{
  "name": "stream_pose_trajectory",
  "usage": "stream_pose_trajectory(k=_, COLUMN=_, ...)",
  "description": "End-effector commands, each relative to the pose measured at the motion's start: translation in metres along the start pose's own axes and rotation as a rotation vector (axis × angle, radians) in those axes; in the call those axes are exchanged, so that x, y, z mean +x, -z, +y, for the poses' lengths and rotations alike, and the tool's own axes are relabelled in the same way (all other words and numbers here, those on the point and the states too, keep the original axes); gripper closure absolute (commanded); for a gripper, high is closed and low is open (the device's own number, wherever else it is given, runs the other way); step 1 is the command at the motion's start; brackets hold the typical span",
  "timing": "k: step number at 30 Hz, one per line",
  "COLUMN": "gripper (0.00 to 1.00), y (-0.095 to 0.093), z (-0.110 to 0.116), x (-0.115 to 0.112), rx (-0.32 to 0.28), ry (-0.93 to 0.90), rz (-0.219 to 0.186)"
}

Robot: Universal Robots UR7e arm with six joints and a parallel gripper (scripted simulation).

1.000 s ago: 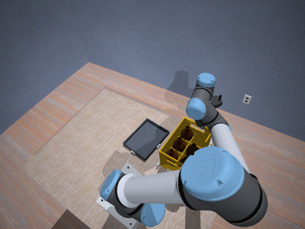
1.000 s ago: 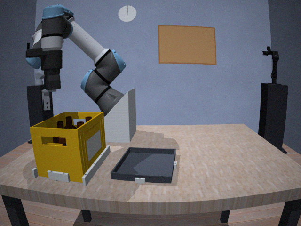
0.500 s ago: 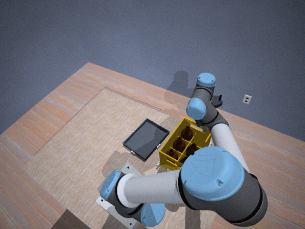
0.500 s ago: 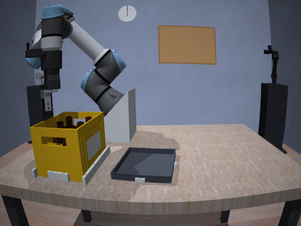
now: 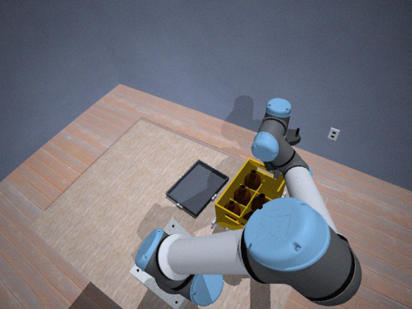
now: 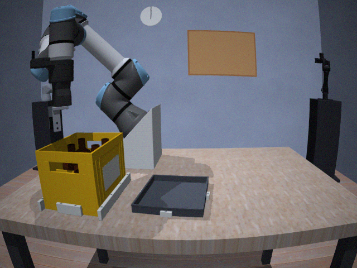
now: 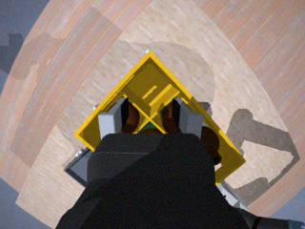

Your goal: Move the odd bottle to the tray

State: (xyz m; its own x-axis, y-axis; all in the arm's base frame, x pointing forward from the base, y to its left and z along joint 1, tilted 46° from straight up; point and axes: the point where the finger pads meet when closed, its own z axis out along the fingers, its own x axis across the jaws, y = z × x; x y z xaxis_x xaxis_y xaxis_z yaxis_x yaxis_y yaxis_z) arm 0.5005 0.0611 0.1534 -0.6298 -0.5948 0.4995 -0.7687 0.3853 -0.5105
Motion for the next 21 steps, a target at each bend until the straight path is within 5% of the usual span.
stream_pose_trajectory(k=1, gripper=0.00, y=0.0005, z=-0.0002, x=-0.0001, rx=0.001, ry=0.000, rz=-0.001)
stream_pose_trajectory(k=21, gripper=0.00, y=-0.0079, z=-0.0003, x=-0.0002, rx=0.000, ry=0.000, rz=-0.001)
